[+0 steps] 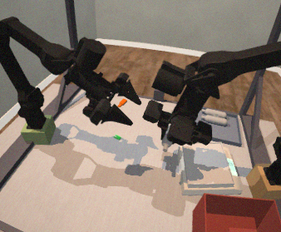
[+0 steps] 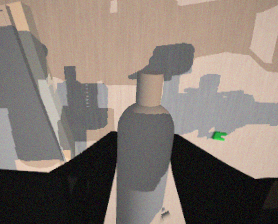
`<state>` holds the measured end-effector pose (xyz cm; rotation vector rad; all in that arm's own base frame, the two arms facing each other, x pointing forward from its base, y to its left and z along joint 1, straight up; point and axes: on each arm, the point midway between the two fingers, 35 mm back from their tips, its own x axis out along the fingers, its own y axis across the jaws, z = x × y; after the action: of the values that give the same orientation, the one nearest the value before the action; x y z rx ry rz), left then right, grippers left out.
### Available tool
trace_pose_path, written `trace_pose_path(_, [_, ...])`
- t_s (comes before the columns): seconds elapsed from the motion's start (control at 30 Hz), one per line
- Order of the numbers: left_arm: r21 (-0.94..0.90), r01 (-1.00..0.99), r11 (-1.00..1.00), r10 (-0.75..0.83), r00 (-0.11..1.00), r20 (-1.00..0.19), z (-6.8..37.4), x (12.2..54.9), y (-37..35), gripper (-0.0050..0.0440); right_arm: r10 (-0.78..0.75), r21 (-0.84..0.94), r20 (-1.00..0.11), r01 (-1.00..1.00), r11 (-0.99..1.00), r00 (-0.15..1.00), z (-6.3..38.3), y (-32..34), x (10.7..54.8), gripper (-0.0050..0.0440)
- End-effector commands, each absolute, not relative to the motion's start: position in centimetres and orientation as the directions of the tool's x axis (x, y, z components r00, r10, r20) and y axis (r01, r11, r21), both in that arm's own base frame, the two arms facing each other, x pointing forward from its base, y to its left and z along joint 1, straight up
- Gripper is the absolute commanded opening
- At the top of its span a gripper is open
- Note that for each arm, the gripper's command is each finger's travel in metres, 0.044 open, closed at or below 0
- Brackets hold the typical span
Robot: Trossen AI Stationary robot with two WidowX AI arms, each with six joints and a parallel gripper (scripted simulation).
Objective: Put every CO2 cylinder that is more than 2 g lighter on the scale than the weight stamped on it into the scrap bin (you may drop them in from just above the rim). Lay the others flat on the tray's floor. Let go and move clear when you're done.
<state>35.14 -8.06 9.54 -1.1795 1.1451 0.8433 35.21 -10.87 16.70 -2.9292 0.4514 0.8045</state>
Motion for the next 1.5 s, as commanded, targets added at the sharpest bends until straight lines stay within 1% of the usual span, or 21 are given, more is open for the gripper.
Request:
trace_pose_path(0.0, [-0.299,-0.93,0.215,-0.076,0.289,-0.954,11.06,35.85,-8.3,-0.005,-0.267,0.008,-0.496,-0.302,-0.953,0.827,17.28,-10.91,35.31,0.044])
trace_pose_path(0.17, [-0.295,-0.92,0.257,-0.073,0.286,-0.955,10.85,35.45,-8.2,-0.005,-0.267,0.008,-0.496,-0.302,-0.953,0.827,17.28,-10.91,35.31,0.044])
trace_pose_path(0.3, [-0.297,-0.859,0.416,-0.074,0.293,-0.953,10.79,35.24,-8.21,-0.005,-0.267,0.008,-0.496,-0.302,-0.953,0.827,17.28,-10.91,35.31,0.044])
trace_pose_path(0.43, [-0.289,-0.737,0.611,-0.077,0.308,-0.948,10.84,35.25,-8.18,-0.005,-0.267,0.008,-0.496,-0.302,-0.953,0.827,17.28,-10.91,35.31,0.044])
trace_pose_path(0.6, [-0.263,-0.569,0.78,-0.081,0.324,-0.942,10.89,35.27,-8.21,-0.005,-0.267,0.008,-0.496,-0.302,-0.953,0.827,17.28,-10.91,35.31,0.044])
trace_pose_path(0.67, [-0.246,-0.492,0.835,-0.082,0.331,-0.94,10.92,35.27,-8.23,-0.005,-0.267,0.008,-0.496,-0.302,-0.953,0.827,17.28,-10.91,35.31,0.044])
trace_pose_path(0.73, [-0.246,-0.492,0.835,-0.082,0.331,-0.94,10.92,35.27,-8.23,-0.005,-0.267,0.008,-0.496,-0.302,-0.953,0.827,17.28,-10.91,35.31,0.044])
trace_pose_path(0.9, [-0.182,-0.253,0.95,-0.087,0.348,-0.934,10.98,35.28,-8.27,-0.005,-0.267,0.008,-0.496,-0.302,-0.953,0.827,17.28,-10.91,35.31,0.044])
trace_pose_path(1.07, [-0.108,-0.029,0.994,-0.09,0.363,-0.927,11.04,35.28,-8.31,-0.005,-0.267,0.008,-0.496,-0.302,-0.953,0.827,17.28,-10.91,35.31,0.044])
trace_pose_path(1.23, [-0.021,0.193,0.981,-0.094,0.378,-0.921,11.1,35.28,-8.34,-0.005,-0.267,0.008,-0.496,-0.302,-0.953,0.827,17.28,-10.91,35.31,0.044])
trace_pose_path(1.3, [-0.021,0.193,0.981,-0.094,0.378,-0.921,11.1,35.28,-8.34,-0.005,-0.267,0.008,-0.496,-0.302,-0.953,0.827,17.28,-10.91,35.31,0.044])
trace_pose_path(1.47, [0.089,0.429,0.899,-0.098,0.395,-0.913,11.18,35.27,-8.38,-0.005,-0.267,0.008,-0.496,-0.302,-0.953,0.827,17.28,-10.91,35.31,0.044])
